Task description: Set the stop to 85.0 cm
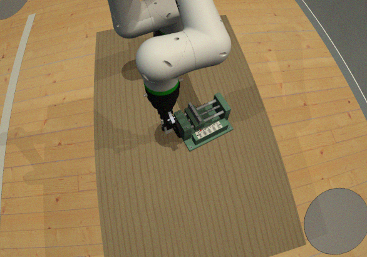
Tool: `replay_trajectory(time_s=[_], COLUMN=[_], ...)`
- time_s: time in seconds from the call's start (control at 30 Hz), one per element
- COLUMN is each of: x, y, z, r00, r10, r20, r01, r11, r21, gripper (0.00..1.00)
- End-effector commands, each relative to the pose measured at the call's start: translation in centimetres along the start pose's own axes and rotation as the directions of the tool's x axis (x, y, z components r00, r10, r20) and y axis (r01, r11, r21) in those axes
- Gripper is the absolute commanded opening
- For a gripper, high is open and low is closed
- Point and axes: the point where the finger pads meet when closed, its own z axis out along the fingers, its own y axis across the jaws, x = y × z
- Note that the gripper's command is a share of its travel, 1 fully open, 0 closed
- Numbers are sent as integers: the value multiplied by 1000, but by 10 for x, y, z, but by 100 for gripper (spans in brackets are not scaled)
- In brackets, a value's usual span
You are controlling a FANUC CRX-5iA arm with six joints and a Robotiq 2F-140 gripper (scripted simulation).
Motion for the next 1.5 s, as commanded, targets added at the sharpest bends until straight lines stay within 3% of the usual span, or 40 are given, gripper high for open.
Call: replay_trajectory(time_s=[0.0,1.47], x=[0,0], y=[-5,-29], z=[1,32], r00=[1000,1000], r10=[0,0], r20=[0,0], r01=[0,0], r11=[1000,1000], r21=[0,0], gripper=[4,4])
